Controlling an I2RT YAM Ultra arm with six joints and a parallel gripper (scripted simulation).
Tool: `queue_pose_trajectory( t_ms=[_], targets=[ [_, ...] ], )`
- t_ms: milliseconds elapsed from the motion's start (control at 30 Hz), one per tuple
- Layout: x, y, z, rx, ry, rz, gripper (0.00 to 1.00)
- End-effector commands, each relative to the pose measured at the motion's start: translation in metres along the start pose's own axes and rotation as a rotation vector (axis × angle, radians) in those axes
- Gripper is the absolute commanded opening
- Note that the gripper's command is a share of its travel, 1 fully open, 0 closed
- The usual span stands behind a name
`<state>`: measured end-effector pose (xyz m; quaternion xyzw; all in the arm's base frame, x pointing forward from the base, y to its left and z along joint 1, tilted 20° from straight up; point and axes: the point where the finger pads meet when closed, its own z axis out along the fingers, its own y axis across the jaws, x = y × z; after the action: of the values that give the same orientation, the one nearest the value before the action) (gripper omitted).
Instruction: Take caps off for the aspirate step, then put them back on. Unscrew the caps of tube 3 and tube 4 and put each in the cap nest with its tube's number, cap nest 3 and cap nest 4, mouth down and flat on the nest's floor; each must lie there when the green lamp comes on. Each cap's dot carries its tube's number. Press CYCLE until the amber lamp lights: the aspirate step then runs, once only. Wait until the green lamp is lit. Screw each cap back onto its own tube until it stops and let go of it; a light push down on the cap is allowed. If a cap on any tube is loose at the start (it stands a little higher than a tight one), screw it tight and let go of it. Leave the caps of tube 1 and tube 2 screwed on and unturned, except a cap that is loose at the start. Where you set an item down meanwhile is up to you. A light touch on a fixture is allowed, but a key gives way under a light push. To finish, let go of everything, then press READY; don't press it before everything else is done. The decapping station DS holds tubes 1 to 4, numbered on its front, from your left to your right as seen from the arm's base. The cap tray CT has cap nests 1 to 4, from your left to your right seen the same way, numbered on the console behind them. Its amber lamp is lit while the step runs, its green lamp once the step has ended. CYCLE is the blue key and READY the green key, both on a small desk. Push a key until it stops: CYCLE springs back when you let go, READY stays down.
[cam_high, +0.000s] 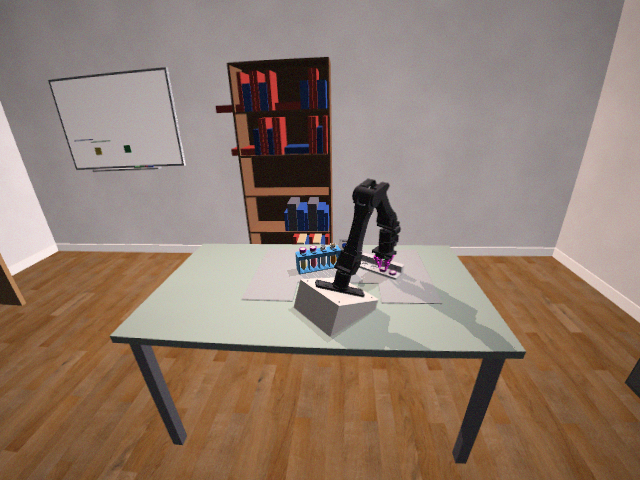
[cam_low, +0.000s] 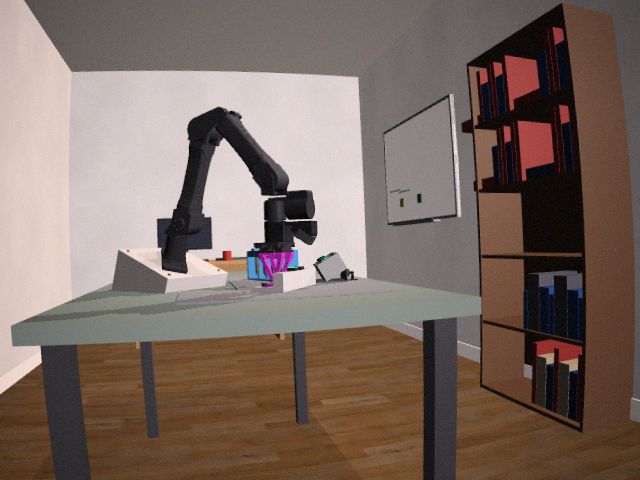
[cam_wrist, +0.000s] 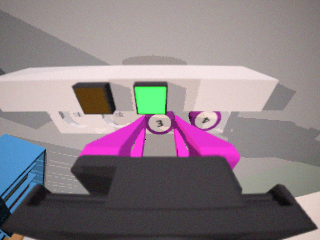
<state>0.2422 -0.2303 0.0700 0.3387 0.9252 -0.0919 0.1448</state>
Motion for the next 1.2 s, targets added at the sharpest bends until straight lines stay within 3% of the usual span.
queue_pose_trajectory(
  t_ms=[0, 33, 533, 600, 900, 1167],
  targets=[
    [-0.004, 0.0, -0.018, 0.0, -0.019, 0.0, 0.0],
    [-0.004, 0.0, -0.018, 0.0, -0.019, 0.0, 0.0],
    [-0.003, 0.0, -0.094, 0.0, -0.02, 0.001, 0.0],
    [-0.003, 0.0, -0.094, 0.0, -0.02, 0.001, 0.0],
    [-0.002, 0.0, -0.138, 0.0, -0.02, 0.001, 0.0],
    [-0.002, 0.0, -0.138, 0.0, -0.02, 0.001, 0.0]
  ],
)
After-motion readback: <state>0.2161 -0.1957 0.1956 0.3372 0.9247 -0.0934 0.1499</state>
